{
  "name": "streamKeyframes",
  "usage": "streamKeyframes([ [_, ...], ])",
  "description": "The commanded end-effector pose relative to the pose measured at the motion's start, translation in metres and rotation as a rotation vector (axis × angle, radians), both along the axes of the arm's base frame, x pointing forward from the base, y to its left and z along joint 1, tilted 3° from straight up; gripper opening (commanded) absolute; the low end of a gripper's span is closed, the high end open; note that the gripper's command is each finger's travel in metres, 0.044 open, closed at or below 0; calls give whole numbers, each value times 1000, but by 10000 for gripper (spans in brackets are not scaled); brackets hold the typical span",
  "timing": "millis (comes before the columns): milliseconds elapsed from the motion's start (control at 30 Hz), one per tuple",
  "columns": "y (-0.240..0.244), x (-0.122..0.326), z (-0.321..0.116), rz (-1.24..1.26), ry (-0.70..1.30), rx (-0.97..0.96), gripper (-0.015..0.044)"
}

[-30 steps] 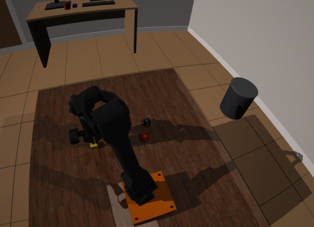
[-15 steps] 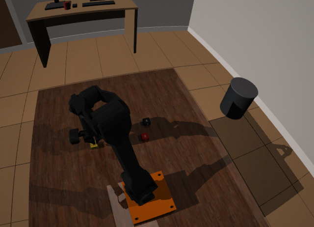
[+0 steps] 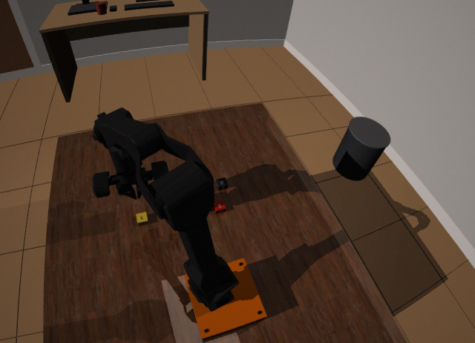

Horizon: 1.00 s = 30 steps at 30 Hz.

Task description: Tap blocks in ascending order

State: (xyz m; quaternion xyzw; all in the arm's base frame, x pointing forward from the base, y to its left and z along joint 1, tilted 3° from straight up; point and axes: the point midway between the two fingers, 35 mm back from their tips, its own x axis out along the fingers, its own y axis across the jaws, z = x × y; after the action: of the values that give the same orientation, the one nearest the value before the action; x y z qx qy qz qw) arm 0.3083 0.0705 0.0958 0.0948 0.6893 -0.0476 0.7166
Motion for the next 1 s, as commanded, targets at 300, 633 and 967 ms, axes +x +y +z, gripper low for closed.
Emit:
streamKeyframes([
  [300, -119, 30, 7, 3, 4, -22, 20],
  [633, -265, 11, -1, 3, 6, -32, 20],
  [967, -273, 12, -42, 3, 6, -32, 20],
])
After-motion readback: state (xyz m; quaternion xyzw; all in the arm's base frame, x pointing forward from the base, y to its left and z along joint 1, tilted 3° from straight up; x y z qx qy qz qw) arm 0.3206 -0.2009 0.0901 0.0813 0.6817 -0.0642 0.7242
